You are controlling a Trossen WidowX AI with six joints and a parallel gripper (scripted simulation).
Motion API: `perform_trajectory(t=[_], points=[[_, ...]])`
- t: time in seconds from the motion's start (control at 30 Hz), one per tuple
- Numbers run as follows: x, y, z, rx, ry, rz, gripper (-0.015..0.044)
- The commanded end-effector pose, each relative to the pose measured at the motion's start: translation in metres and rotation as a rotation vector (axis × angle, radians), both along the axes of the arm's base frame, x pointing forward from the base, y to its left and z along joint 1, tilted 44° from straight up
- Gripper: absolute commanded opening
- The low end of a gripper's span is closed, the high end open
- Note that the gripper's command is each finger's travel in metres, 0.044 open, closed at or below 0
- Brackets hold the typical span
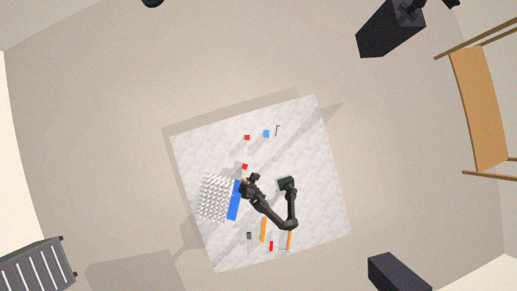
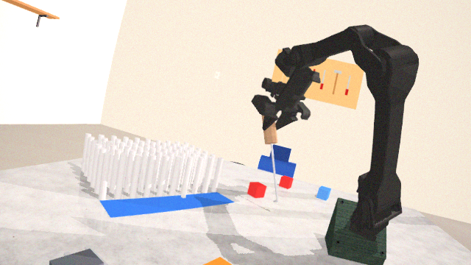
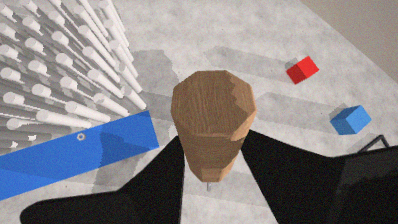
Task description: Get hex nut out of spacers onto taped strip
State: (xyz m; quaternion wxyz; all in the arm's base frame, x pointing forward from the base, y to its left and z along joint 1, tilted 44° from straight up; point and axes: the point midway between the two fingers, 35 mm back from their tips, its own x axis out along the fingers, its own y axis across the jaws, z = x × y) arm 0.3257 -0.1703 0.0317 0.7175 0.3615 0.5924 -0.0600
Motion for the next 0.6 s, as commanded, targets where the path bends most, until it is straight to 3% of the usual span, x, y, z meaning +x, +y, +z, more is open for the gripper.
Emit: perform_trajectory(t=[0.0,0.57], points=[[0.002,-0.011,-0.004,0.032,0.027,-0.108,0.0],[-0.004,-0.046,-0.036,0.243,0.225,-0.624,0.0]])
